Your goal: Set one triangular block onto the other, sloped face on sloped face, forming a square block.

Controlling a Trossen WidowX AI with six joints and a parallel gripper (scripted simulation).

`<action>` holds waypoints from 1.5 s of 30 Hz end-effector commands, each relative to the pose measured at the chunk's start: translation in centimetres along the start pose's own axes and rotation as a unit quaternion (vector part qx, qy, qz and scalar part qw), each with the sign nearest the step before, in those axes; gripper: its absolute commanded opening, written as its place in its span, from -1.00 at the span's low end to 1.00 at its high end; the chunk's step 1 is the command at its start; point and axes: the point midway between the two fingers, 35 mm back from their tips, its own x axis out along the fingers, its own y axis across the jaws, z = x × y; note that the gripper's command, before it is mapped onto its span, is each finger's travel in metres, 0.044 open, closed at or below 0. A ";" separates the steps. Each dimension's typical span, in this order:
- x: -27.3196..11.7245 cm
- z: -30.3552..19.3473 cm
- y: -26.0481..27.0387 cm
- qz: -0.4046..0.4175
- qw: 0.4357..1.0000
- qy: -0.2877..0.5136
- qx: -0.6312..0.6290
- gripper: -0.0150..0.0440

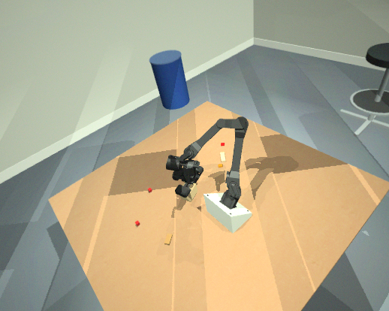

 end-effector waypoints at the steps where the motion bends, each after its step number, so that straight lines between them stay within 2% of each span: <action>1: 0.0 0.0 0.0 -0.002 1.000 -0.001 -0.003 -0.49; 45: 2.3 0.6 -0.1 -0.003 1.000 -0.001 -0.002 -0.49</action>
